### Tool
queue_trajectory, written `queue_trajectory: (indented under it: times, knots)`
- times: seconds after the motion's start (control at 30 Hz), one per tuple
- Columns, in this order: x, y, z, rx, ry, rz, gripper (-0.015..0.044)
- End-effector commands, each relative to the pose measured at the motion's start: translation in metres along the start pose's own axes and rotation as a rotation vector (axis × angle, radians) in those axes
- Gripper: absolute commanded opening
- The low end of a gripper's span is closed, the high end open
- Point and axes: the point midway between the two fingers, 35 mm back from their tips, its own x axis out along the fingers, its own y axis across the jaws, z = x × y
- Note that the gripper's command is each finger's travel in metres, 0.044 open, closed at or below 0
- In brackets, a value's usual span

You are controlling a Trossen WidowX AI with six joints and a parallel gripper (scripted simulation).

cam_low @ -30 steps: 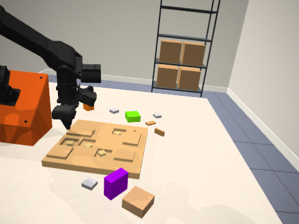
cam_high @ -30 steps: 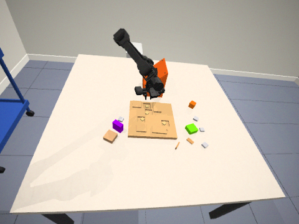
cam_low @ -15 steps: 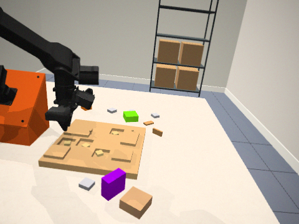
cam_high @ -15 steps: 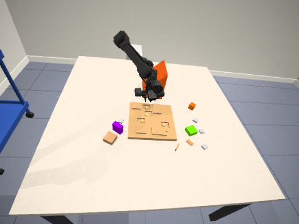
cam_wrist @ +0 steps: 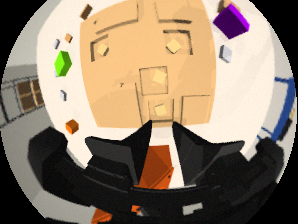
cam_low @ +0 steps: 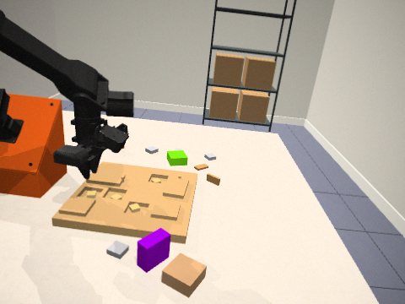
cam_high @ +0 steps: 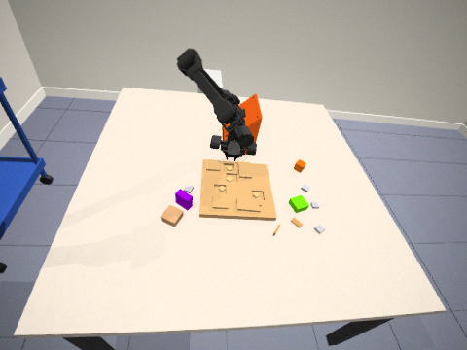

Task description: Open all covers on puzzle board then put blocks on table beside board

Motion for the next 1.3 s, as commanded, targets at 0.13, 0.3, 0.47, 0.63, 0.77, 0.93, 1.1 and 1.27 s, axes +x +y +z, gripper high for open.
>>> queue_trajectory:
  times: [0.13, 0.3, 0.47, 0.63, 0.77, 0.93, 1.1, 1.27]
  knots:
    - [0.002, 0.0, 0.0, 0.125, -0.002, -0.002, 0.0144]
    - [0.004, 0.0, 0.0, 0.205, -0.002, -0.002, 0.0144]
    - [0.005, 0.0, 0.0, 0.286, -0.002, -0.002, 0.0144]
    - [0.007, 0.0, 0.0, 0.366, -0.002, -0.002, 0.0144]
    - [0.008, 0.0, 0.0, 0.43, -0.002, -0.002, 0.0144]
    - [0.009, 0.0, 0.0, 0.51, -0.002, -0.002, 0.0144]
    - [0.01, 0.0, -0.001, 0.59, -0.003, -0.002, 0.0144]
    - [0.012, 0.0, -0.001, 0.67, -0.003, -0.002, 0.0144]
